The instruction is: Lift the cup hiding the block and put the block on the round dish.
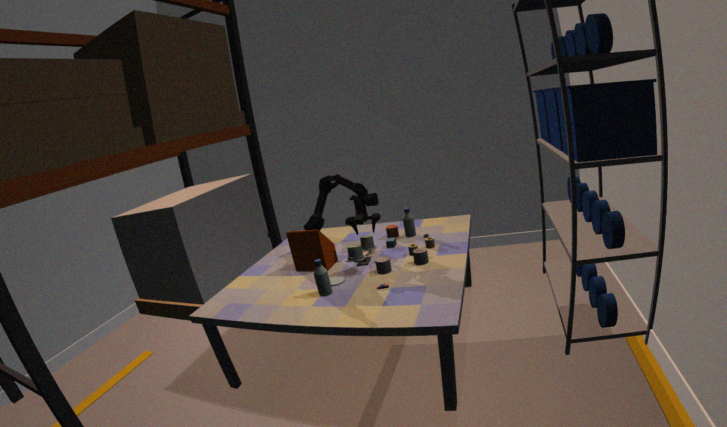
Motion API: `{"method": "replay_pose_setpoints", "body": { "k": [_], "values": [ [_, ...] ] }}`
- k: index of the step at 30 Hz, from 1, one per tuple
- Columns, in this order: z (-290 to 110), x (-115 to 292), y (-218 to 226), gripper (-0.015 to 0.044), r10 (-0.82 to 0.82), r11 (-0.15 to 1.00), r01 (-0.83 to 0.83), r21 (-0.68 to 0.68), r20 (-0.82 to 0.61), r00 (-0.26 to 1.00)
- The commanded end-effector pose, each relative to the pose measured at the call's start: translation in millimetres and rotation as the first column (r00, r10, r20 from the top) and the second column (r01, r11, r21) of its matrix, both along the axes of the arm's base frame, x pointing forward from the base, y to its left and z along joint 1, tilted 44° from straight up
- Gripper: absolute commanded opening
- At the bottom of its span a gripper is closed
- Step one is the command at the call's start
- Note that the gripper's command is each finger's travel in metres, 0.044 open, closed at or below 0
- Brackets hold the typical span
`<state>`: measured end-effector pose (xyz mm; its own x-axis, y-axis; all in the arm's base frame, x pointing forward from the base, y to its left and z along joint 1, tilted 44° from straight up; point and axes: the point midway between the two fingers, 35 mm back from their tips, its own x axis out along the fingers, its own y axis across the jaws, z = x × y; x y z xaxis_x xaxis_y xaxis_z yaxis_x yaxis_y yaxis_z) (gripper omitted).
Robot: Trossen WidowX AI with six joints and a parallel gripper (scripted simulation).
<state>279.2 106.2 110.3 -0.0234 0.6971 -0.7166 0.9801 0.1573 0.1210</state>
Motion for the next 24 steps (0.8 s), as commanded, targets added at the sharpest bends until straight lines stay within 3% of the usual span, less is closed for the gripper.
{"method": "replay_pose_setpoints", "body": {
  "k": [1, 24],
  "values": [
    [-5, -1, 2, 0.044, -0.006, 1.0, 0.006, -0.002, -0.01, 1.0],
    [-32, -1, 28, 0.044, -0.006, 1.0, 0.006, -0.002, -0.01, 1.0]
  ]
}}
